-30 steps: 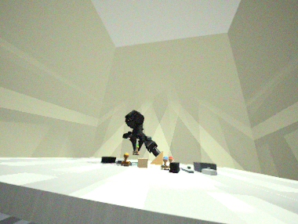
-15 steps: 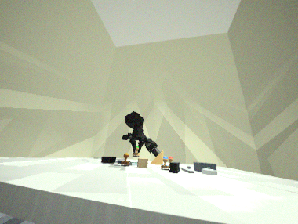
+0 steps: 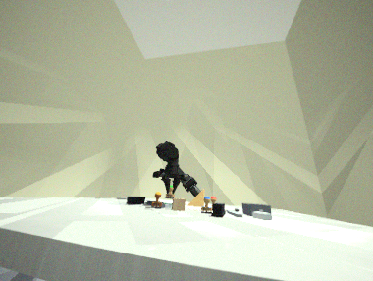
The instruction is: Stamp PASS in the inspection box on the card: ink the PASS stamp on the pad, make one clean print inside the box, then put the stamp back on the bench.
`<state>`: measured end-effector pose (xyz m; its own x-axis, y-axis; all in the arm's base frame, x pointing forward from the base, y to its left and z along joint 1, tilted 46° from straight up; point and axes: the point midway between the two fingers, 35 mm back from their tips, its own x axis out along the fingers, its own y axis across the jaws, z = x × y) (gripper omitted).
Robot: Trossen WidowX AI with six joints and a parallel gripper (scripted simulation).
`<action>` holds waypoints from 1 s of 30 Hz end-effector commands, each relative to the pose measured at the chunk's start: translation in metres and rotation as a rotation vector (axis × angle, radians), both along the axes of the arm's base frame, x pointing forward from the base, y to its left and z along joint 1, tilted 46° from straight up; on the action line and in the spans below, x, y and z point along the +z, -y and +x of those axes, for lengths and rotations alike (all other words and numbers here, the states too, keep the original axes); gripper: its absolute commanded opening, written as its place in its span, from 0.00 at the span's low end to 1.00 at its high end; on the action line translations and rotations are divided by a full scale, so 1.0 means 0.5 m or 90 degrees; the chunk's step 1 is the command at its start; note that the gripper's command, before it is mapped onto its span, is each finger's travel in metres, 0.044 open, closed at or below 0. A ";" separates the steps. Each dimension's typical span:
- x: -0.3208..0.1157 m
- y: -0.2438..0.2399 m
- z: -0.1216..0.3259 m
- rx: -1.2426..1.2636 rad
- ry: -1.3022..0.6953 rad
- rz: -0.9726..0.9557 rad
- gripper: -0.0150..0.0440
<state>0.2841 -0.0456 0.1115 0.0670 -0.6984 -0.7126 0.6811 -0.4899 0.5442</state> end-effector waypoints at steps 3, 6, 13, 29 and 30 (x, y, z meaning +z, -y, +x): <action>-0.007 0.006 -0.002 0.002 -0.004 -0.003 0.25; -0.009 0.009 -0.002 0.002 -0.003 -0.002 0.25; -0.015 0.016 -0.002 0.002 -0.003 -0.002 0.25; -0.029 0.032 -0.002 0.002 -0.001 -0.002 0.25; -0.030 0.033 -0.002 0.002 -0.001 -0.002 0.25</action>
